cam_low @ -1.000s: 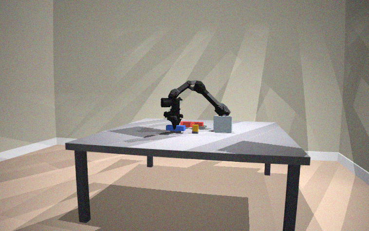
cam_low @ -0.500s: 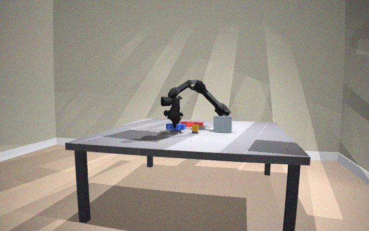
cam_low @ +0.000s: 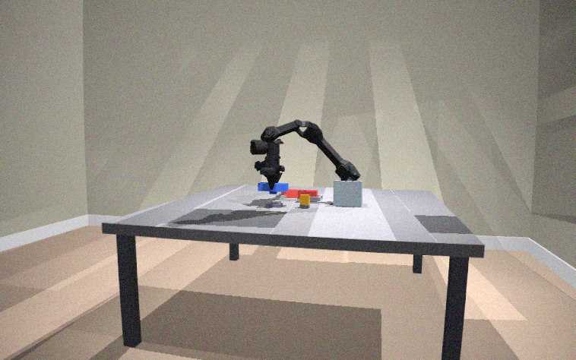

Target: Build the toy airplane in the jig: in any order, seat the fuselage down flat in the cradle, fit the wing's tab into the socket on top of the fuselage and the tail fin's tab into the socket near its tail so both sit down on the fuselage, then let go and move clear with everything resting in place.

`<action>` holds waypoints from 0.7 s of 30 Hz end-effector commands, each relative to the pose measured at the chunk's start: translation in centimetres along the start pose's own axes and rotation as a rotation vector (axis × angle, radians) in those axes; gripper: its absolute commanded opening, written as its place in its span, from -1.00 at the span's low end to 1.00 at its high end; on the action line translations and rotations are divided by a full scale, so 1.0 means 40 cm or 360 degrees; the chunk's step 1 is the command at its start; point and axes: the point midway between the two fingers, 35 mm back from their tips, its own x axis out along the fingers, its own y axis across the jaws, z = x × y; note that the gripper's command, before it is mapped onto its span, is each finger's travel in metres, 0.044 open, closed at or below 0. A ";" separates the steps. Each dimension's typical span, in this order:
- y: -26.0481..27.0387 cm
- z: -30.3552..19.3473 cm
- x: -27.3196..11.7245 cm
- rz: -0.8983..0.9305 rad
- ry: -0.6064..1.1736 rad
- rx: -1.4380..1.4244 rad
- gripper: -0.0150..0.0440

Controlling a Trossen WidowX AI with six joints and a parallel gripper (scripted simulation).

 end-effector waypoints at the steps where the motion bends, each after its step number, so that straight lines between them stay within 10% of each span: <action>1: 0.002 0.003 -0.038 0.0013 0.0001 0.0013 -0.49; 21: -0.009 -0.013 -0.172 0.0010 0.0004 0.0018 -0.49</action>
